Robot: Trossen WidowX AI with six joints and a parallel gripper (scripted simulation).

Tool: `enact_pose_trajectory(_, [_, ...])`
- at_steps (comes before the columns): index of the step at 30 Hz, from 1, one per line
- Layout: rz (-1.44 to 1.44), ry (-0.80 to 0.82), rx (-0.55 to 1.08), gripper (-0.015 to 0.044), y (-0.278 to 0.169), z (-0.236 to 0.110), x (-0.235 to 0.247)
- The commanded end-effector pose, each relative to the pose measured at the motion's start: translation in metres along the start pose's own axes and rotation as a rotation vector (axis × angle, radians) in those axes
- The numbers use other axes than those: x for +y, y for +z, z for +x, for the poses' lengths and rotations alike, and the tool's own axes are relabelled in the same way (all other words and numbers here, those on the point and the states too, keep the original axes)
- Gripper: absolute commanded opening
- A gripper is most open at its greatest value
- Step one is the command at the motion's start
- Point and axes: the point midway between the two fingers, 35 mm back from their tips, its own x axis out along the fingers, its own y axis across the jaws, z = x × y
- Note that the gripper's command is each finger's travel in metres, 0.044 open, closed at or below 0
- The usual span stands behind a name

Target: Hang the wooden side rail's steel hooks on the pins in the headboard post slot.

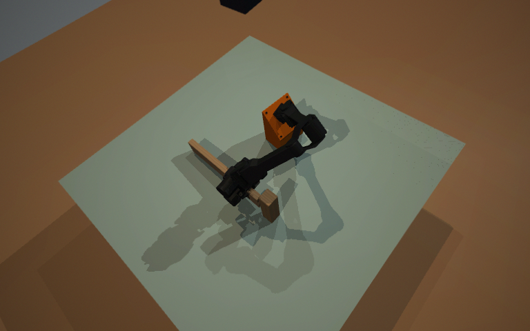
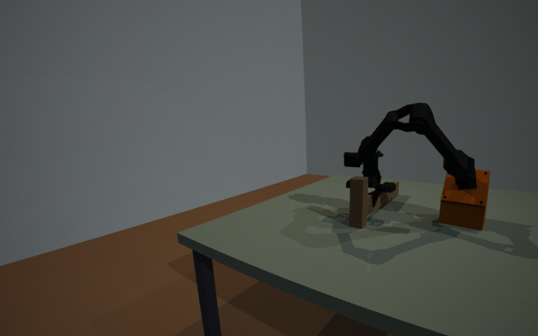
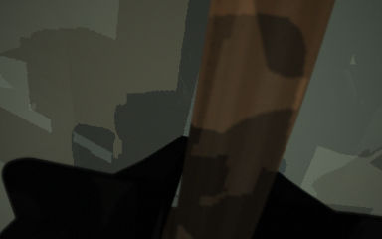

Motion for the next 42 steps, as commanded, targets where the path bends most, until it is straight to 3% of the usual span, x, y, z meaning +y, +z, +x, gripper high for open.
enact_pose_trajectory(1, [0.004,0.009,0.000,0.0000,-0.0010,-0.0033,0.0020])
enact_pose_trajectory(42, [0.004,0.009,0.000,0.0000,-0.0055,-0.0033,0.0020])
